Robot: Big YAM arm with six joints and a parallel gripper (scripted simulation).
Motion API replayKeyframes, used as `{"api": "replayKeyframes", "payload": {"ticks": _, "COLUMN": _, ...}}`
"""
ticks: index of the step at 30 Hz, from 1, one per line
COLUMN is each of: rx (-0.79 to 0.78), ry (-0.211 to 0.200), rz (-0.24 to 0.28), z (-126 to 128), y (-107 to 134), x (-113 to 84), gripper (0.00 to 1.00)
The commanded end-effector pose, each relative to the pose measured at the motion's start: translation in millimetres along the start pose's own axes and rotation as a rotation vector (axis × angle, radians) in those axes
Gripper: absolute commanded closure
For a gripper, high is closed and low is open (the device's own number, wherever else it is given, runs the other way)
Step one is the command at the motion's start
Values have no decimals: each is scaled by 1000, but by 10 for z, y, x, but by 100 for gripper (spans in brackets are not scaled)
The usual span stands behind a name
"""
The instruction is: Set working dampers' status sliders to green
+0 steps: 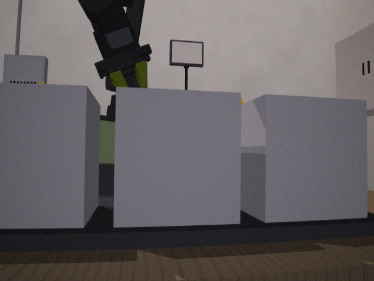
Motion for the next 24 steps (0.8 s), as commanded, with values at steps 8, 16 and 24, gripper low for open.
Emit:
{"api": "replayKeyframes", "payload": {"ticks": 8, "rx": -8, "ry": 0, "rz": -11, "z": -11, "y": -19, "x": -40, "gripper": 71}}
{"api": "replayKeyframes", "payload": {"ticks": 16, "rx": -9, "ry": 0, "rz": -12, "z": -10, "y": -21, "x": -43, "gripper": 64}}
{"api": "replayKeyframes", "payload": {"ticks": 24, "rx": -9, "ry": 0, "rz": -12, "z": -10, "y": -21, "x": -44, "gripper": 64}}
Point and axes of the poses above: the point where the finger pads meet when closed, its own x axis out along the fingers, its own z axis across the jaws, y = z × x, the point moved 2 cm from there along -x, back along the fingers, and after that the axes turned 11 degrees about -x, right-handed, at the moved point
